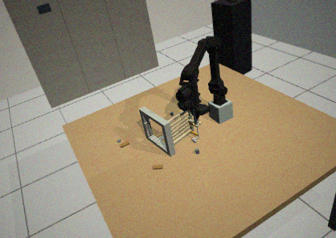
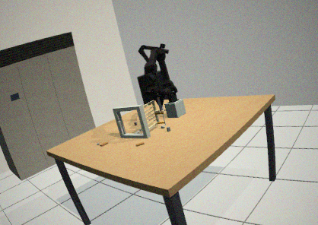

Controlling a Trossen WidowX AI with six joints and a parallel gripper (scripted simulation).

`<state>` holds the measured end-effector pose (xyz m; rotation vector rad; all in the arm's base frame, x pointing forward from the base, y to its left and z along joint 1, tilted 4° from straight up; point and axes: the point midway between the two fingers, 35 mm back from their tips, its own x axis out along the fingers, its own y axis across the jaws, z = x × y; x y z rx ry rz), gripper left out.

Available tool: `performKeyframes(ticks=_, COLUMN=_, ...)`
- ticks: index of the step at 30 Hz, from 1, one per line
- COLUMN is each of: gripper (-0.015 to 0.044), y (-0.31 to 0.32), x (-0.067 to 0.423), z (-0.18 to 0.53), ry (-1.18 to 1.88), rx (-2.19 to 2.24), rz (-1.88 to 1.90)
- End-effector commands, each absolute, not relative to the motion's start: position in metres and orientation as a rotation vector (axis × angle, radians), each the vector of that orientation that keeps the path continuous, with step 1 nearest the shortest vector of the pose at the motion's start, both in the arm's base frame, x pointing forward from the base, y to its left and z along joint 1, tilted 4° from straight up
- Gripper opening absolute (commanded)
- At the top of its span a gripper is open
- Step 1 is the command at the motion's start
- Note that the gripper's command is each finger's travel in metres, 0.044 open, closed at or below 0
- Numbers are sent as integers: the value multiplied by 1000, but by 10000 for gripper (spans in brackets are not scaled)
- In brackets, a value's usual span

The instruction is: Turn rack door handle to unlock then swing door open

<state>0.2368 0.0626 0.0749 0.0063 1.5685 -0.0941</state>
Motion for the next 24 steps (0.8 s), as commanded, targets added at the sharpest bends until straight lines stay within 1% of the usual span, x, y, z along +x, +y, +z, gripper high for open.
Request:
performKeyframes(ticks=1, gripper=10, y=72, x=240, z=74, ry=1564, rx=69, rz=-154)
performKeyframes(ticks=18, gripper=10, y=75, x=241, z=74, ry=1563, rx=85, rz=-170)
performKeyframes(ticks=24, gripper=168, y=75, x=241, z=74, ry=1563, rx=85, rz=-170)
